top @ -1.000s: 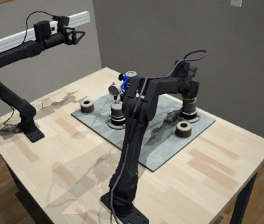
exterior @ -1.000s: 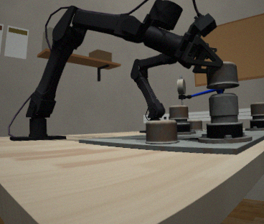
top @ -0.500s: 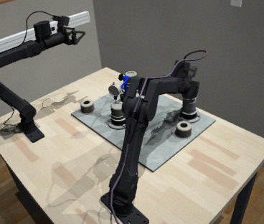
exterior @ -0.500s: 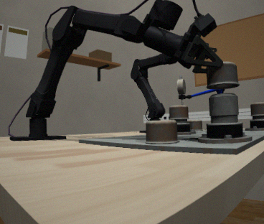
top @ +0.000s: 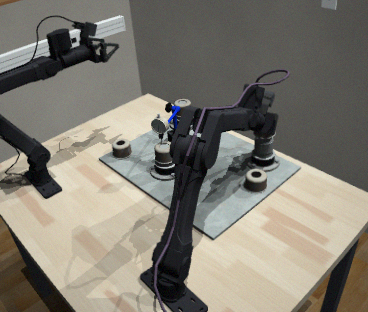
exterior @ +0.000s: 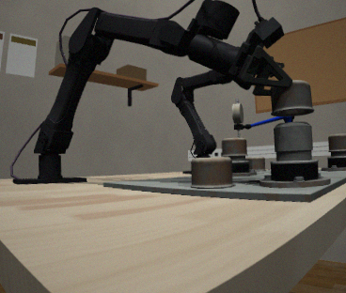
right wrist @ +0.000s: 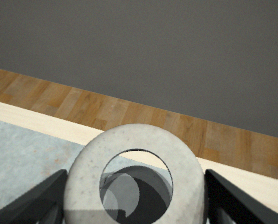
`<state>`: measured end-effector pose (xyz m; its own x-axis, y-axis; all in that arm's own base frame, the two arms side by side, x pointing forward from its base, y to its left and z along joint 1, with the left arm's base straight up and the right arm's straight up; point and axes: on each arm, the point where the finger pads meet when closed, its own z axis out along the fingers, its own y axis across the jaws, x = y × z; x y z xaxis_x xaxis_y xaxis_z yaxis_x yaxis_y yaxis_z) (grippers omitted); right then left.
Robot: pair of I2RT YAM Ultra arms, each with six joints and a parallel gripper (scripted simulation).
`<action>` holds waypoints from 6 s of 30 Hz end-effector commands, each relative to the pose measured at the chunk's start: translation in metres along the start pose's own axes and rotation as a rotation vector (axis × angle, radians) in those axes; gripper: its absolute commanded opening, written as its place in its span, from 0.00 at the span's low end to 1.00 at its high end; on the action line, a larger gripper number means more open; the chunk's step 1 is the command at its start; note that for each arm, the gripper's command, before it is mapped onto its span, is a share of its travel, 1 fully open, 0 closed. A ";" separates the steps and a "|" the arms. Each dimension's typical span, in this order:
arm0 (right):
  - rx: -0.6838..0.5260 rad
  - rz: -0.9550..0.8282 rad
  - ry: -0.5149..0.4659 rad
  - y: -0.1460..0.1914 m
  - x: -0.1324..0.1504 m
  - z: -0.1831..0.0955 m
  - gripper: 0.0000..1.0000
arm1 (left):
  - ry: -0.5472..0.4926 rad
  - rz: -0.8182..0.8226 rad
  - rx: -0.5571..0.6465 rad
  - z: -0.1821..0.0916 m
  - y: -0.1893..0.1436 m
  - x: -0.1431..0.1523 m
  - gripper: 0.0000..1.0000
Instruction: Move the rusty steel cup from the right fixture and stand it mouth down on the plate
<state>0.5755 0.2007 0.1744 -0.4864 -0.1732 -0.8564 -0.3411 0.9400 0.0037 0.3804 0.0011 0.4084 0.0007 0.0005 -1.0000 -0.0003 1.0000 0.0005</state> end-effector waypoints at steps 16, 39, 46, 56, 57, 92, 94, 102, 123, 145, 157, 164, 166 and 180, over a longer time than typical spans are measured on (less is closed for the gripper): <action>-0.094 -0.049 -0.246 0.079 -0.061 -0.012 0.00 | -0.041 -0.001 0.015 -0.006 -0.003 -0.023 1.00; -0.191 -0.097 -0.221 0.130 0.032 -0.017 0.00 | -0.041 -0.001 0.015 -0.006 -0.003 -0.023 1.00; -0.168 -0.088 -0.217 0.115 0.044 -0.015 0.00 | -0.041 -0.001 0.015 -0.006 -0.003 -0.023 1.00; -0.181 -0.099 -0.147 0.120 0.080 -0.006 0.00 | -0.041 -0.001 0.015 -0.006 -0.003 -0.023 1.00; -0.182 -0.098 -0.156 0.120 0.075 -0.008 0.00 | -0.041 -0.001 0.015 -0.006 -0.003 -0.023 1.00; -0.180 -0.094 -0.168 0.118 0.080 -0.001 0.85 | -0.041 -0.001 0.015 -0.006 -0.003 -0.023 1.00; -0.181 -0.094 -0.161 0.119 0.083 0.000 0.85 | -0.041 -0.001 0.015 -0.006 -0.003 -0.023 1.00; -0.191 -0.098 -0.164 0.124 0.072 -0.009 0.85 | -0.041 -0.001 0.015 -0.006 -0.003 -0.023 1.00; -0.176 -0.095 -0.125 0.113 0.040 -0.036 0.85 | -0.041 -0.001 0.015 -0.006 -0.003 -0.023 1.00; -0.174 -0.092 -0.149 0.114 0.031 -0.043 0.85 | -0.041 -0.001 0.015 -0.006 -0.003 -0.023 1.00; -0.070 -0.047 -0.172 0.054 0.008 -0.080 0.85 | -0.026 -0.002 0.015 -0.001 -0.003 -0.017 1.00; -0.055 -0.033 -0.217 0.036 -0.011 -0.103 0.85 | -0.018 -0.003 0.015 0.002 -0.003 -0.014 1.00; -0.037 -0.023 -0.234 0.025 -0.017 -0.113 0.85 | -0.030 -0.004 0.015 -0.002 -0.003 -0.018 1.00; 0.068 0.018 -0.329 -0.029 -0.048 -0.175 0.85 | -0.024 -0.008 0.014 0.001 -0.003 -0.015 1.00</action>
<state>0.4786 0.1351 0.2934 -0.2184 -0.0615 -0.9739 -0.2683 0.9633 -0.0007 0.3801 0.0010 0.4095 0.0047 0.0004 -1.0000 0.0001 1.0000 0.0005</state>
